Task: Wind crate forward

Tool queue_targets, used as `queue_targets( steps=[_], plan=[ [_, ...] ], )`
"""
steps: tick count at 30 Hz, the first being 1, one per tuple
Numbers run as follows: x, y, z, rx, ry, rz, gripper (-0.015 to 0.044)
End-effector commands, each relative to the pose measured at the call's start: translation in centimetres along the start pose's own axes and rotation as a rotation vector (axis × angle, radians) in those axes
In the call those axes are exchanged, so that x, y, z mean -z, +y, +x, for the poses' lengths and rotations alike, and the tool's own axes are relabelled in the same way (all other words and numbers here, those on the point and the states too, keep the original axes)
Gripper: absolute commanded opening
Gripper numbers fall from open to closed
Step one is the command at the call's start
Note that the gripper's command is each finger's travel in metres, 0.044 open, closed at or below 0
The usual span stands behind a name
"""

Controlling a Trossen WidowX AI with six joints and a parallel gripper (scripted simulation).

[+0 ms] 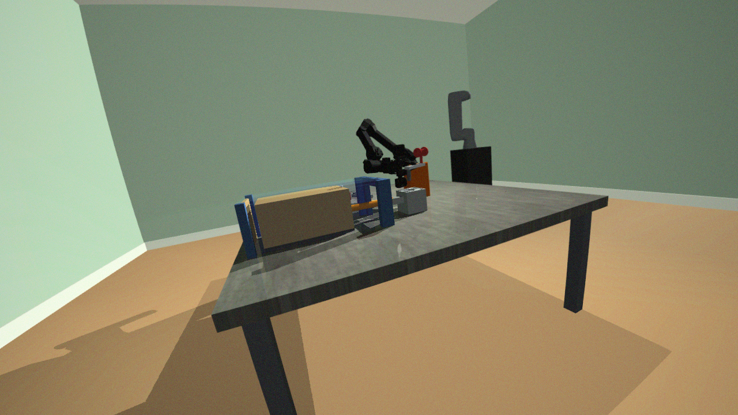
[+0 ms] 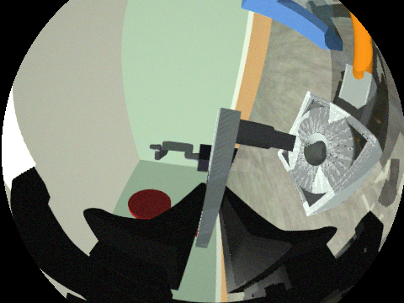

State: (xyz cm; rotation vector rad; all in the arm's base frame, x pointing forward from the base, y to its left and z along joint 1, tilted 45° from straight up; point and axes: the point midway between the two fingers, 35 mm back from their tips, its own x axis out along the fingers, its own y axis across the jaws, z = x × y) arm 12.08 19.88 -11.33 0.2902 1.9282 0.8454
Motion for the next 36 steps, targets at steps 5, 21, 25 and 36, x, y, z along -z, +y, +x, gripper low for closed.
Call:
queue_targets(
  steps=[5, 21, 25, 36],
  plan=[
    [0.4, -0.6, 0.3, -0.055, 0.007, -0.024, 0.0],
    [0.4, -2.5, 0.4, -0.055, 0.008, -0.024, 0.0],
    [0.4, -2.9, 0.4, -0.055, 0.008, -0.023, 0.0],
    [0.4, -3.0, 0.3, -0.055, 0.008, -0.024, 0.0]
  ],
)
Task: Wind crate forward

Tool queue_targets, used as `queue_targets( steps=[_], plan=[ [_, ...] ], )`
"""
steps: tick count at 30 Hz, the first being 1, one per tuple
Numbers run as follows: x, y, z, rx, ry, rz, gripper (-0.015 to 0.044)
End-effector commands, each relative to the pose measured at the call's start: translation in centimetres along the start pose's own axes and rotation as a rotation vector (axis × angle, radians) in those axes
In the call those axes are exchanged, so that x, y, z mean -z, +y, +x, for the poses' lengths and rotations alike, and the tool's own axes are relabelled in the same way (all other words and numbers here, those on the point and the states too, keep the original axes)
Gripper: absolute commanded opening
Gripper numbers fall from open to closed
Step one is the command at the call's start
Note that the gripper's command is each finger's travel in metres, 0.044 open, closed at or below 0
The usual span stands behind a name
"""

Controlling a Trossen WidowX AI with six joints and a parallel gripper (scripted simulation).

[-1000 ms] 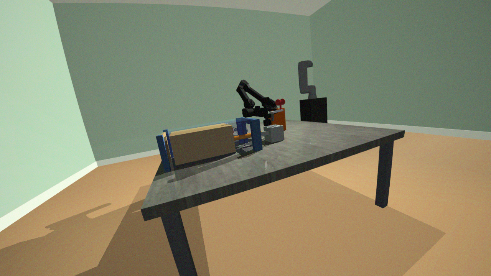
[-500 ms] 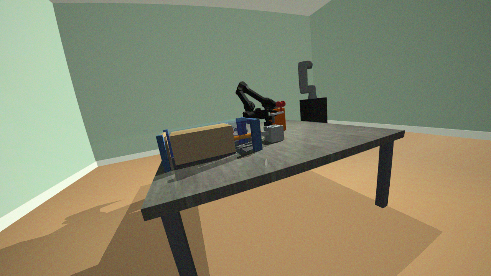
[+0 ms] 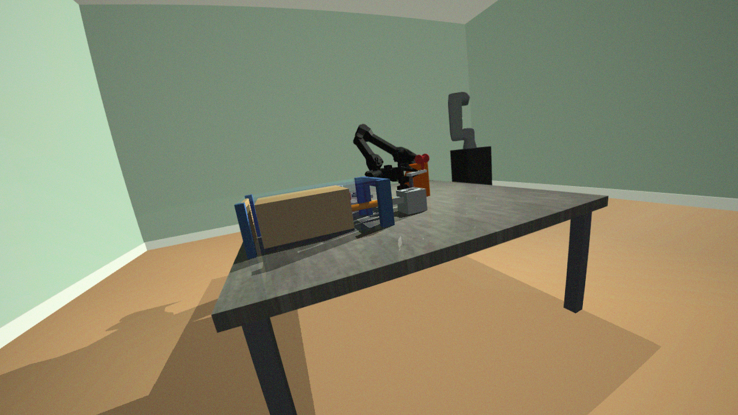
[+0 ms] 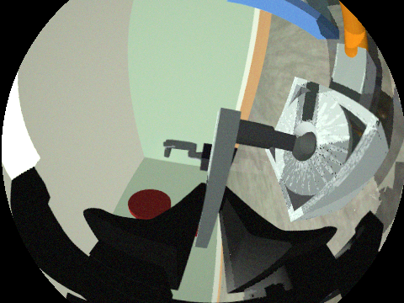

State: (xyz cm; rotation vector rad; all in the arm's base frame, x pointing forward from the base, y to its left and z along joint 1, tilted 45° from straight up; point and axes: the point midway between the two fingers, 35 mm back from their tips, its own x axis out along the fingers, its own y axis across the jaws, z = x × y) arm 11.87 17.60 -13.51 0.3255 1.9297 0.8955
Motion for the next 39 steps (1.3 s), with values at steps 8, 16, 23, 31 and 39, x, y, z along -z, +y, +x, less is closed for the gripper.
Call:
queue_targets(
  steps=[8, 16, 23, 31, 39],
  plan=[
    [-0.4, -0.2, -0.5, -0.005, 0.001, -0.008, 0.0],
    [-0.6, -0.5, -0.7, -0.005, 0.007, -0.008, 0.0],
    [-0.6, -0.8, -0.7, -0.005, 0.009, -0.008, 0.0],
    [-0.6, -1.0, -0.7, -0.005, 0.009, -0.008, 0.0],
    [-0.5, -1.3, -0.6, -0.005, 0.01, -0.008, 0.0]
  ],
)
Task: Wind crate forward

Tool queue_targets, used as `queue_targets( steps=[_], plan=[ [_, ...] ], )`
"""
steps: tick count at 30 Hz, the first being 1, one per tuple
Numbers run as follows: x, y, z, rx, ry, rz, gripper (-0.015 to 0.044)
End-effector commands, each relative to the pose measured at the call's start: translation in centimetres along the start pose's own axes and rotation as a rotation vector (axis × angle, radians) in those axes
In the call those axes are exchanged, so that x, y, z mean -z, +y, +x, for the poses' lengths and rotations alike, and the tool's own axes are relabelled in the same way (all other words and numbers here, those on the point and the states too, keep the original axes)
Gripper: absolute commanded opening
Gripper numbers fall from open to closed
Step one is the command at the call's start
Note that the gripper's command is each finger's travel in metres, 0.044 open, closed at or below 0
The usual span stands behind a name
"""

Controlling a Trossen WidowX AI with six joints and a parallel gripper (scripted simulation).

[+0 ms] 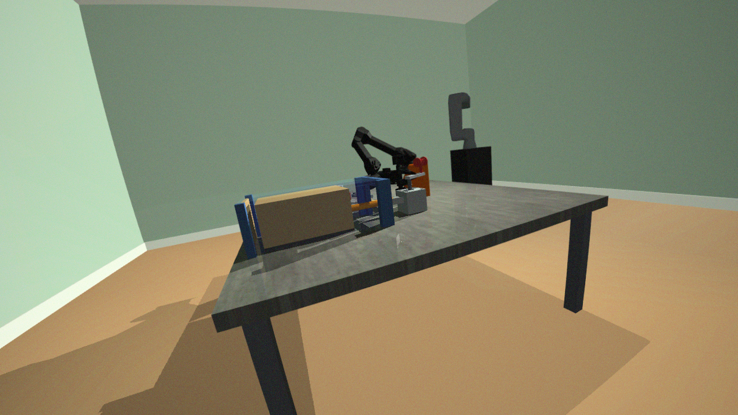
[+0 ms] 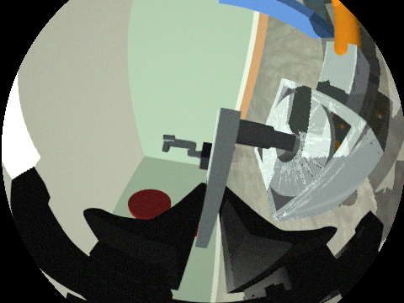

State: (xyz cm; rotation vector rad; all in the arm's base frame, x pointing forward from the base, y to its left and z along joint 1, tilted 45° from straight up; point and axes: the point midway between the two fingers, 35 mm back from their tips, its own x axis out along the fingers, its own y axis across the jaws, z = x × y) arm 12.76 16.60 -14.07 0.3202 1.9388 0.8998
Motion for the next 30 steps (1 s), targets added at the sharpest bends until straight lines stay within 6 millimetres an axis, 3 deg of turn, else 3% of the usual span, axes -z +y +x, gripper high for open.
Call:
queue_targets(
  steps=[1, 13, 22, 30],
  plan=[
    [-0.08, -0.1, 0.06, -0.005, -0.001, -0.006, 0.0],
    [-0.04, -0.44, 0.11, -0.002, 0.001, -0.002, 0.0],
    [0.05, -0.41, 0.08, 0.001, 0.002, 0.001, 0.0236],
    [0.05, -0.41, 0.08, 0.001, 0.002, 0.001, 0.024]
  ],
)
